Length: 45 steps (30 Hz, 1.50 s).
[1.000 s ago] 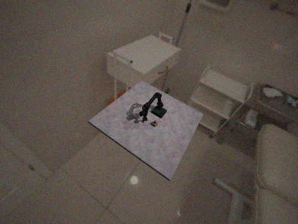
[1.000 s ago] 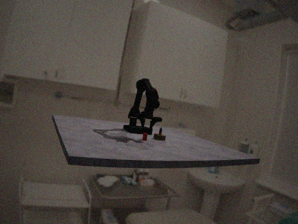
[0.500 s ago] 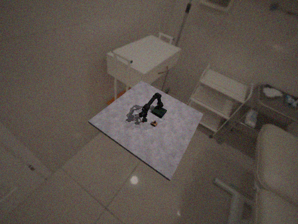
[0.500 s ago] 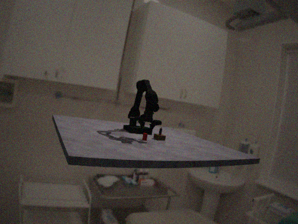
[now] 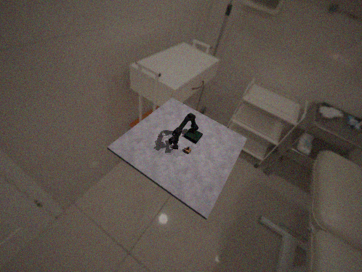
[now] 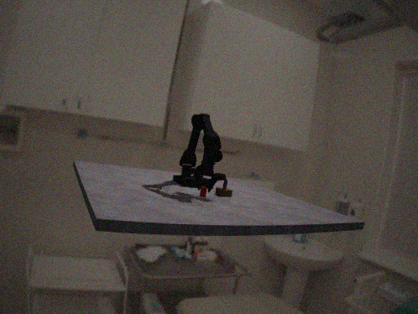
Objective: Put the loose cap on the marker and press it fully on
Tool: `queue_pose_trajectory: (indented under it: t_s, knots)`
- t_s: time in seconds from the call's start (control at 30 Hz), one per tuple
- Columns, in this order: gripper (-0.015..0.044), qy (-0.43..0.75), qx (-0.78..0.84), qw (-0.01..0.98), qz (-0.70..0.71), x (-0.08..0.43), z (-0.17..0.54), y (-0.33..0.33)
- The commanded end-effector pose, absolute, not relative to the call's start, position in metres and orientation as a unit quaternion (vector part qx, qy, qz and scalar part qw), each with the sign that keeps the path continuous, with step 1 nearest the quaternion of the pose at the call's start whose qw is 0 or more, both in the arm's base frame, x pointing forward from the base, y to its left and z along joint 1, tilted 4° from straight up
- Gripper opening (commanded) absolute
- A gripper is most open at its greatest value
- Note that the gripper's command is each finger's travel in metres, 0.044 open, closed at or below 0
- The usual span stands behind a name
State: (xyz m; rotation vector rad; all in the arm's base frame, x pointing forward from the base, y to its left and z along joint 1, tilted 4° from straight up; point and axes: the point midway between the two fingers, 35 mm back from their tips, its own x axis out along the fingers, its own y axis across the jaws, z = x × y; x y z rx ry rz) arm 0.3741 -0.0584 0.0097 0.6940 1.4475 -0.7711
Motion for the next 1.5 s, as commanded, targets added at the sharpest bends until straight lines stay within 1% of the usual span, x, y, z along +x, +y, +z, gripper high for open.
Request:
queue_pose_trajectory:
  t_s: [0.0,0.23,0.37,0.67,0.77,0.8,1.47]
  knots:
    - [0.0253,0.635,0.301,0.626,-0.339,0.371,0.001,-0.059]
    - [0.0253,0.635,0.301,0.626,-0.339,0.370,-0.006,-0.059]
    - [0.0148,0.635,0.301,0.626,-0.339,0.371,-0.006,-0.059]
    - [0.0088,0.635,0.301,0.626,-0.339,0.372,-0.006,-0.058]
    - [0.0010,0.629,0.307,0.629,-0.340,0.374,-0.004,-0.058]
    - [0.0000,0.625,0.310,0.631,-0.340,0.375,-0.001,-0.057]
    - [0.0000,0.634,0.302,0.626,-0.339,0.374,0.053,-0.056]
